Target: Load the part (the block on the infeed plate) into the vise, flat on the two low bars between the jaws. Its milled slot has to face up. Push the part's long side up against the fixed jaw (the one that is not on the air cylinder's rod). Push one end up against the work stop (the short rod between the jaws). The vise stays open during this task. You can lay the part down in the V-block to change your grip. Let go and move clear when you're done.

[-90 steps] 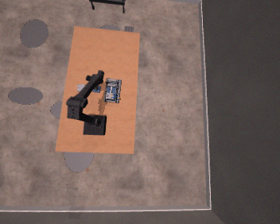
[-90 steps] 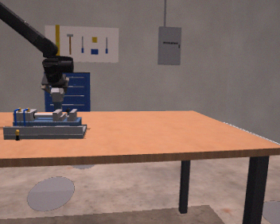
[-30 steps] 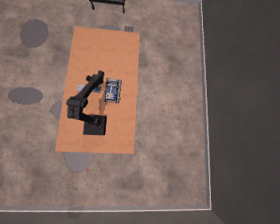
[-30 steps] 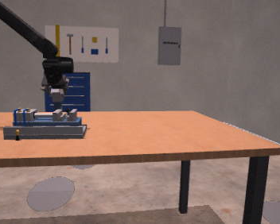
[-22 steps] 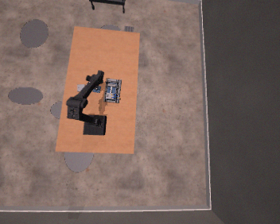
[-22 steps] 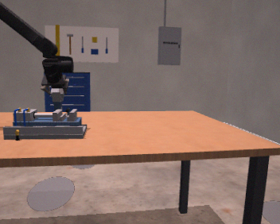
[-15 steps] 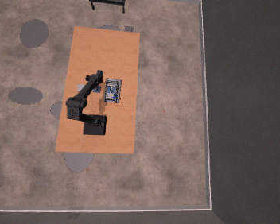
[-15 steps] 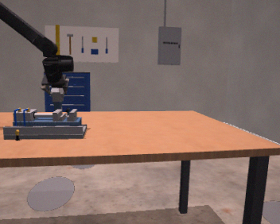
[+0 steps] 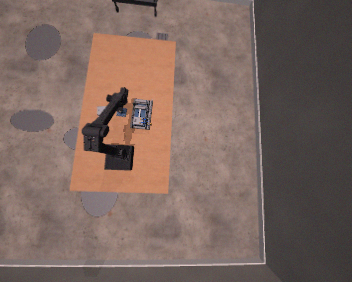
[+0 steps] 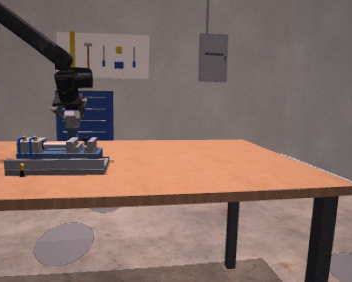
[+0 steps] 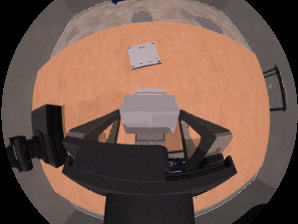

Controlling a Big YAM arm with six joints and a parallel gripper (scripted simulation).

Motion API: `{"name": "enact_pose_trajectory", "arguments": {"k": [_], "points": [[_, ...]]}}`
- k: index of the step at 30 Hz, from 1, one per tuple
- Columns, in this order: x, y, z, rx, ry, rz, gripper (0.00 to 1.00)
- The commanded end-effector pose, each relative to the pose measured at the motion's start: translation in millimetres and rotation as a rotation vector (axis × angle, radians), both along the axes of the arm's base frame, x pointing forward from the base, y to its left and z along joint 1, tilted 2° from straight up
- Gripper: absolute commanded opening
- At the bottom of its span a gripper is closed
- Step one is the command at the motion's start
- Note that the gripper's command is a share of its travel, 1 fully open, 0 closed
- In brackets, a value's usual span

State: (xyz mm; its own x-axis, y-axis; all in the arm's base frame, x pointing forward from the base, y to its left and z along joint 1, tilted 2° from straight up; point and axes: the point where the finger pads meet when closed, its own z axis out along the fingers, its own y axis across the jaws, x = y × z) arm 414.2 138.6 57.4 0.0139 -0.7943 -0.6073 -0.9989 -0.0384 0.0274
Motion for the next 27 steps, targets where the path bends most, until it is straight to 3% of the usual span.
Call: {"name": "enact_pose_trajectory", "arguments": {"k": [1,27], "points": [[20.8,9.3,27.2,-0.010,-0.062,0.004,0.81],[20.1,10.7,26.0,-0.183,-0.061,0.003,0.81]]}}
